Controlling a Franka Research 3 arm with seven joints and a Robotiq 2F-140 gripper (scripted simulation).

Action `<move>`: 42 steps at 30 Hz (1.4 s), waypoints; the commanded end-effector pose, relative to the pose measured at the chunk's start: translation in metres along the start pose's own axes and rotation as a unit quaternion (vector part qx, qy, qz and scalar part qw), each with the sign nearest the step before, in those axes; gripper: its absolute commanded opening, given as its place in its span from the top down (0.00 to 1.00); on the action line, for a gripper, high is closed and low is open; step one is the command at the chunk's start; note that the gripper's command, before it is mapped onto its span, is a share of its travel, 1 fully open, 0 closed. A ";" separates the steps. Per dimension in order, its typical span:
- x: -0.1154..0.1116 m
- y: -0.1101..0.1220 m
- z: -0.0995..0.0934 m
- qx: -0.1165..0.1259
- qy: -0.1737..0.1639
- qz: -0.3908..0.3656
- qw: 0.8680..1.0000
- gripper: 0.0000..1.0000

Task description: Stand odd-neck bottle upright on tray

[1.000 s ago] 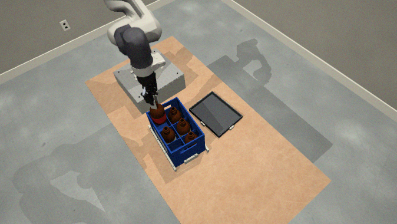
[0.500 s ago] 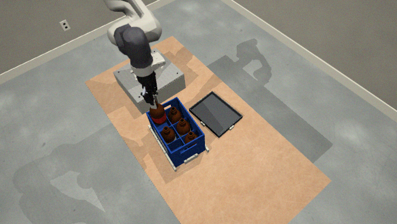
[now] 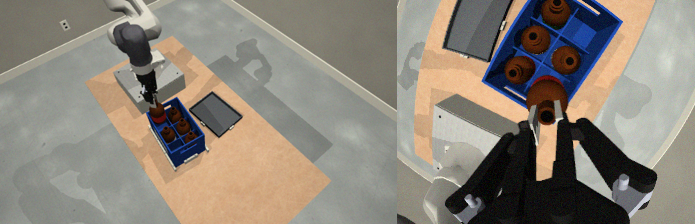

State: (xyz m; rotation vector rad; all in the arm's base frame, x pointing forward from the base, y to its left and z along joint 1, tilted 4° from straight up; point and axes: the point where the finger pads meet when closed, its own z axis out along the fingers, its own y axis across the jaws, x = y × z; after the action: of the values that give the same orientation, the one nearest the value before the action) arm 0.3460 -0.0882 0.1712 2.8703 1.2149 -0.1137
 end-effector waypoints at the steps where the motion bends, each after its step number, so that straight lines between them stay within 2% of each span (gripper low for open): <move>1: 0.001 -0.001 -0.006 0.000 0.000 0.001 1.000 0.90; 23: 0.001 -0.001 -0.027 0.000 0.000 0.001 1.000 0.90; 42: 0.001 -0.001 -0.031 0.000 0.001 0.001 1.000 0.90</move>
State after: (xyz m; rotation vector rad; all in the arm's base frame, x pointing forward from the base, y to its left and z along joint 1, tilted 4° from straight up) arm 0.3462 -0.0869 0.1993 2.8735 1.2113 -0.1197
